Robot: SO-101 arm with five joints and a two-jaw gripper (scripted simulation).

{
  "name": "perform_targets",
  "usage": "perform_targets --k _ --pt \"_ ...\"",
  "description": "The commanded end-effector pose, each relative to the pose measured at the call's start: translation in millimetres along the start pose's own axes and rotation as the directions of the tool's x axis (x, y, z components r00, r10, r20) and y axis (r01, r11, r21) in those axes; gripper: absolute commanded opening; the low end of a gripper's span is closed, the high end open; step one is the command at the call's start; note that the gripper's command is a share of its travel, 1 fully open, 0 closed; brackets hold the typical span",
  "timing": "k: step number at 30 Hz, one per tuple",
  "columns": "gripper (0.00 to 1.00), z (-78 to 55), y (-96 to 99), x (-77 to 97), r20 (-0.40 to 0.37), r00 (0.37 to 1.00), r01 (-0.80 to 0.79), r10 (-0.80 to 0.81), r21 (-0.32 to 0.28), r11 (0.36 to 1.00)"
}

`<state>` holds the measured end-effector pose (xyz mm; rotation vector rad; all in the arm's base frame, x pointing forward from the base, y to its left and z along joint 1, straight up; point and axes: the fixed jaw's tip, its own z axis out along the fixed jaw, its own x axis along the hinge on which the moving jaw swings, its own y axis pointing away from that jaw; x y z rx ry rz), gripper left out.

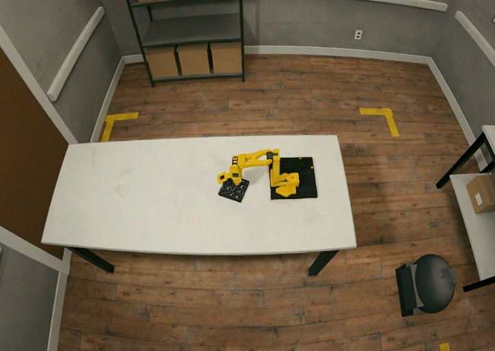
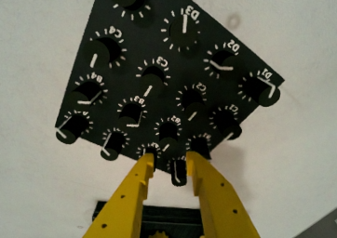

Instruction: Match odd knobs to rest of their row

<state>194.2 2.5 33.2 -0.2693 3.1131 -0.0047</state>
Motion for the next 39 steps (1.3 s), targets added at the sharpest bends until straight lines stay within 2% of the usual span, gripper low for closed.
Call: perform_targets --k 1,14,39 --pt "0.10 7.3 -0.7 1.3 -0.013 1.000 0.002 -0.002 -0.004 1.000" --pt "0.10 20.2 -0.7 1.8 -0.013 1.000 0.002 -0.002 -0.004 1.000" --pt "0.10 28.2 0.4 7.5 -0.013 1.000 0.002 -0.002 -0.004 1.000"
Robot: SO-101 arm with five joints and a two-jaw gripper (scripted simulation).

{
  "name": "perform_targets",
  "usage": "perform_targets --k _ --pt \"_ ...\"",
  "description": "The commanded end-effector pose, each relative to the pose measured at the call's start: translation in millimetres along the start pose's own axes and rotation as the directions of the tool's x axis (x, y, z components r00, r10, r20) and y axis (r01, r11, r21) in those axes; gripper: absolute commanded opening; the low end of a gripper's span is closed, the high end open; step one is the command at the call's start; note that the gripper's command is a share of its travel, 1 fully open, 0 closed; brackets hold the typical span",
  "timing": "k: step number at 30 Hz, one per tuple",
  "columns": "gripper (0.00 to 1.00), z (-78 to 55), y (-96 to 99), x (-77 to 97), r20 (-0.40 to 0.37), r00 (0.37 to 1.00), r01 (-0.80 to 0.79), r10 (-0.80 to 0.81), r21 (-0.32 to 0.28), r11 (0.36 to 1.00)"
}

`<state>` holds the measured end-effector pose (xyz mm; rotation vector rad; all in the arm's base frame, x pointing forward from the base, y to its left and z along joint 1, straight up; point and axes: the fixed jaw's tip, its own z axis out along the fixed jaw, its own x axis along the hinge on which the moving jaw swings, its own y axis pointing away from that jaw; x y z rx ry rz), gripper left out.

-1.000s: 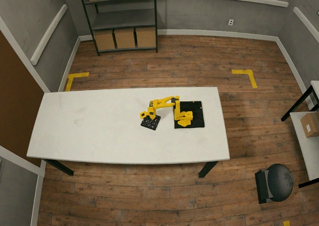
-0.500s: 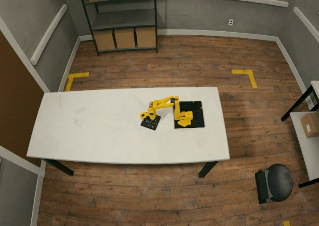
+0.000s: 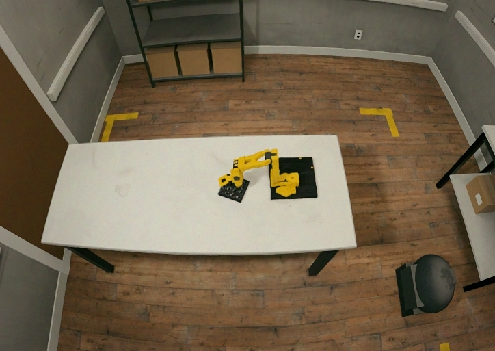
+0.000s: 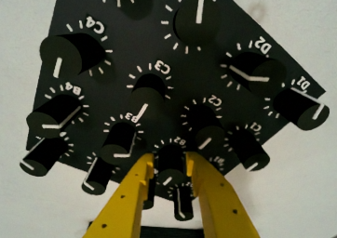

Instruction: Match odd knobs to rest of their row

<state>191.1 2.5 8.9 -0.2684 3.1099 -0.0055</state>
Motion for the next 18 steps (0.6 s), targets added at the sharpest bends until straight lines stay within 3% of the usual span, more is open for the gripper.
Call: perform_targets --k 1,18 --pt "0.10 3.9 -0.2 4.1 -0.016 1.000 0.002 -0.003 -0.005 1.000" --pt "0.10 2.5 -0.3 3.2 -0.016 1.000 0.002 -0.003 -0.005 1.000"
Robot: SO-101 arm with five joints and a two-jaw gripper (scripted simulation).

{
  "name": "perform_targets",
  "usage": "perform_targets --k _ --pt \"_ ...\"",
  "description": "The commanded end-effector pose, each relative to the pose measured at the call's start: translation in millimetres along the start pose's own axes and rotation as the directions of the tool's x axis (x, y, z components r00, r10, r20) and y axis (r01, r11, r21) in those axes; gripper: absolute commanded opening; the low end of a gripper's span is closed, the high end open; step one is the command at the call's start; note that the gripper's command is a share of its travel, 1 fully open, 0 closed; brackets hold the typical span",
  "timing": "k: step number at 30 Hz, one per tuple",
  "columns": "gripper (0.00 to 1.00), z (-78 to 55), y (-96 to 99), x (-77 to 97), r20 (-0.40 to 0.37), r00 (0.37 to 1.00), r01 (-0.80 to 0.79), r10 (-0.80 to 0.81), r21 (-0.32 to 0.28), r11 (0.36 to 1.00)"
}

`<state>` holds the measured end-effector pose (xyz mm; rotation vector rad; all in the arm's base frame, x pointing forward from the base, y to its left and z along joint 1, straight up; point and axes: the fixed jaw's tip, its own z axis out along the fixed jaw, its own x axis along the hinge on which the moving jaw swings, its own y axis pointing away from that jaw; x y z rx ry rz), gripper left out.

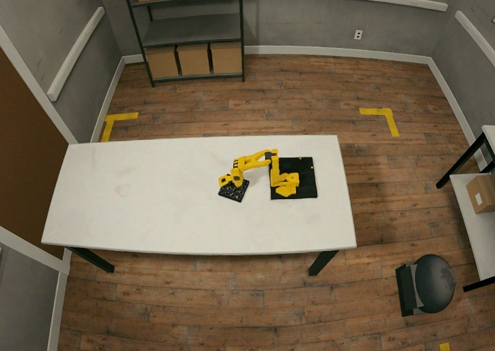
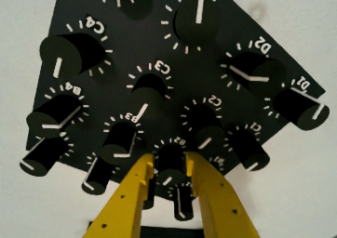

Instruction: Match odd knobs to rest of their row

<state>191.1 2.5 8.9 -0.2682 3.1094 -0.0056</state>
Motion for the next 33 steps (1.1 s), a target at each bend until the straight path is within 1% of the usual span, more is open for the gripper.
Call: perform_targets --k 1,33 --pt "0.10 2.5 -0.3 3.2 -0.017 1.000 0.003 -0.003 -0.005 1.000" --pt "0.10 1.2 -2.9 2.3 -0.017 1.000 0.003 -0.003 -0.005 1.000"
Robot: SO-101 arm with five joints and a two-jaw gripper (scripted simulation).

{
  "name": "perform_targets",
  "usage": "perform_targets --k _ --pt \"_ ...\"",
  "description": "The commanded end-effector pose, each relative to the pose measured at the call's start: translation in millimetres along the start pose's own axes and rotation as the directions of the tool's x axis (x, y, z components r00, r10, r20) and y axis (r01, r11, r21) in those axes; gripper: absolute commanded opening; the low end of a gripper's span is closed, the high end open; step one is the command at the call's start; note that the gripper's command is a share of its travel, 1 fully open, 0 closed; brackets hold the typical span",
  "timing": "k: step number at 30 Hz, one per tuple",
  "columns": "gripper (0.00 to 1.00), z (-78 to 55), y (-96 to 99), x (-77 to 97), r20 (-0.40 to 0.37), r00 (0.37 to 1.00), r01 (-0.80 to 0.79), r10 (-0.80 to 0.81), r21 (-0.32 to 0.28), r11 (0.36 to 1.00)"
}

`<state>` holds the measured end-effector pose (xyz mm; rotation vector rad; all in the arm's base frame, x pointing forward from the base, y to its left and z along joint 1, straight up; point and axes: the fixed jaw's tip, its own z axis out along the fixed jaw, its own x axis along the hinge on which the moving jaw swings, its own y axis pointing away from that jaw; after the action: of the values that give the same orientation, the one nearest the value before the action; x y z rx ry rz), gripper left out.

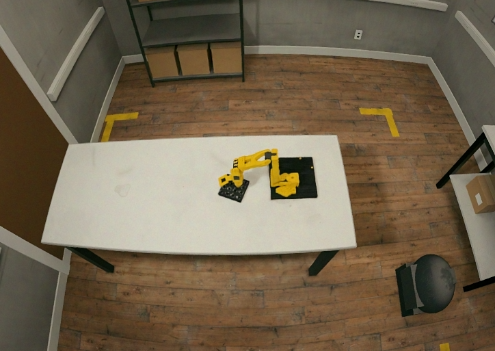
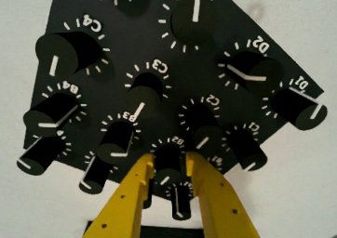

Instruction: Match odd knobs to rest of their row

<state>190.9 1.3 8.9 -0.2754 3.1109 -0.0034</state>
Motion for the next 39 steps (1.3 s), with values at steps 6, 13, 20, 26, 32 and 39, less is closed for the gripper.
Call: perform_targets --k 6,13,20,26,32,39 --pt "0.09 1.2 -1.7 1.9 -0.015 1.000 -0.002 0.002 -0.003 1.000" --pt "0.06 1.2 -1.7 1.9 -0.015 1.000 -0.002 0.002 -0.003 1.000" --pt "0.04 1.2 -1.7 1.9 -0.015 1.000 -0.002 0.002 -0.003 1.000" --pt "0.01 1.2 -1.7 1.9 -0.015 1.000 -0.002 0.002 -0.003 1.000" --pt "0.01 1.2 -1.7 1.9 -0.015 1.000 -0.002 0.002 -0.003 1.000" --pt "0.01 1.2 -1.7 2.4 -0.015 0.996 0.085 -0.085 -0.004 0.996"
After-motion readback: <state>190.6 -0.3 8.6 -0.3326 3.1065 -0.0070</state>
